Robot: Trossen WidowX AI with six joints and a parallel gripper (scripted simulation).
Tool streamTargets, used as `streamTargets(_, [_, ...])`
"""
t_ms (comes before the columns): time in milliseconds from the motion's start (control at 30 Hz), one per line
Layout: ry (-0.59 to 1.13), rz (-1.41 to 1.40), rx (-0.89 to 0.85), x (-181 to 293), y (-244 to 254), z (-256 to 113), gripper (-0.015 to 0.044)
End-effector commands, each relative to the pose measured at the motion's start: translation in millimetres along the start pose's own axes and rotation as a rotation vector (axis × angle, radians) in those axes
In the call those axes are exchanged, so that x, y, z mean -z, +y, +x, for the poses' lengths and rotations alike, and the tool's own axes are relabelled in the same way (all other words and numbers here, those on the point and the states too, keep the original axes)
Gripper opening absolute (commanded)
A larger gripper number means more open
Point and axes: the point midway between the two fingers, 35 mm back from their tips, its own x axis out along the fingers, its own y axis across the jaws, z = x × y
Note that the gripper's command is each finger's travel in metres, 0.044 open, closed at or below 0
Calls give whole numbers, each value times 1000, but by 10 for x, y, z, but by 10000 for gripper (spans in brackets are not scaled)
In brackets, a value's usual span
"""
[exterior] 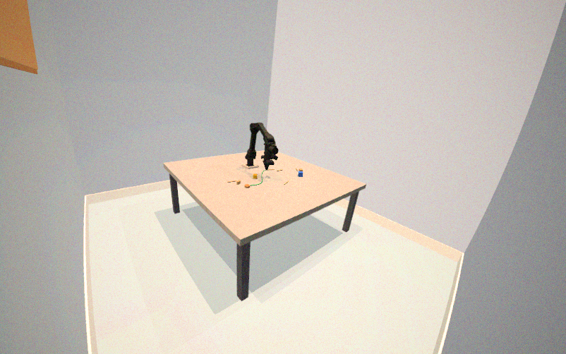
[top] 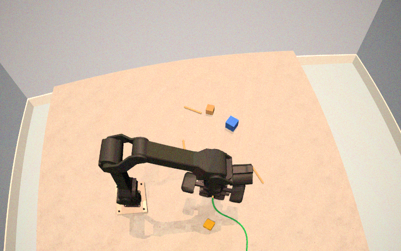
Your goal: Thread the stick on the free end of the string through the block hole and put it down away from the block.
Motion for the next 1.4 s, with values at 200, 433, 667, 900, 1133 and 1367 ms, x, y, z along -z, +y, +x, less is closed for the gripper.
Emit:
streamTargets(200, [1,341,-3,2,-91,0,0])
streamTargets(433, [1,590,-2,4,-154,-4,0])
streamTargets(667, [0,840,-2,8,-216,-7,0])
streamTargets(900, [-2,1090,-2,14,-283,-6,0])
streamTargets(1133, [-5,1343,-3,29,-357,0,0])
streamTargets(1367, [-6,1592,-4,33,-417,0,0])
